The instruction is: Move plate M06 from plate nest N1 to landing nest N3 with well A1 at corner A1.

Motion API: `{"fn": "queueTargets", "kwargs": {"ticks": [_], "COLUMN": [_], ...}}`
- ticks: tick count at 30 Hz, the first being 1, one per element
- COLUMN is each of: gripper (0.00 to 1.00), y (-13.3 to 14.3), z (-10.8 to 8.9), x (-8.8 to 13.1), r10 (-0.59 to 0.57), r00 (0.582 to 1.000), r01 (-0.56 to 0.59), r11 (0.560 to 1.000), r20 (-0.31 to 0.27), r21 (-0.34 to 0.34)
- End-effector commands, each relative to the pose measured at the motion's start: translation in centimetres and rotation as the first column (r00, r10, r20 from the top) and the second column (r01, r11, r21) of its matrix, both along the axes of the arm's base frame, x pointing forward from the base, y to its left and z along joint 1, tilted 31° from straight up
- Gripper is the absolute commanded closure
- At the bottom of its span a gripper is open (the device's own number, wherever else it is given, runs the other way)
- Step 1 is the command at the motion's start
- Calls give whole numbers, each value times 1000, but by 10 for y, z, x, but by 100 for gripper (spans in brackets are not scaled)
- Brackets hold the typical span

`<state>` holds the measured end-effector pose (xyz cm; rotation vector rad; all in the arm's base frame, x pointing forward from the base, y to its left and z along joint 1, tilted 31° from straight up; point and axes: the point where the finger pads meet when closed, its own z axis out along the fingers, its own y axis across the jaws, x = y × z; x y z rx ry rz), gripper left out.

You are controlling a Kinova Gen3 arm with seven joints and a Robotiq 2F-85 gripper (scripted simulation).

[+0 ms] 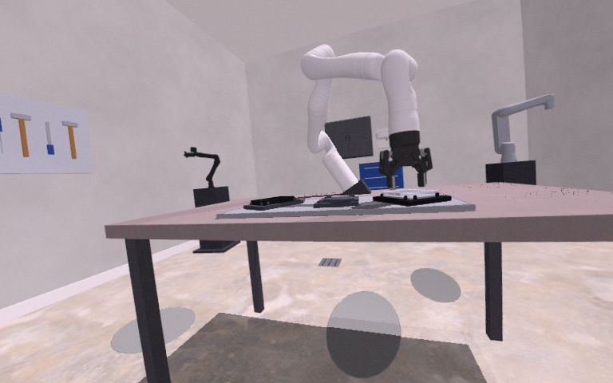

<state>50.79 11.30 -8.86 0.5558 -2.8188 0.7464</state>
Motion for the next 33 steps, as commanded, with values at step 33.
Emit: {"fn": "queueTargets", "kwargs": {"ticks": [33], "gripper": [0], "y": [-8], "z": [-11], "x": [-1], "r10": [-11], "r00": [1000], "r01": [11], "r11": [1000], "r20": [4], "r21": [-1]}}
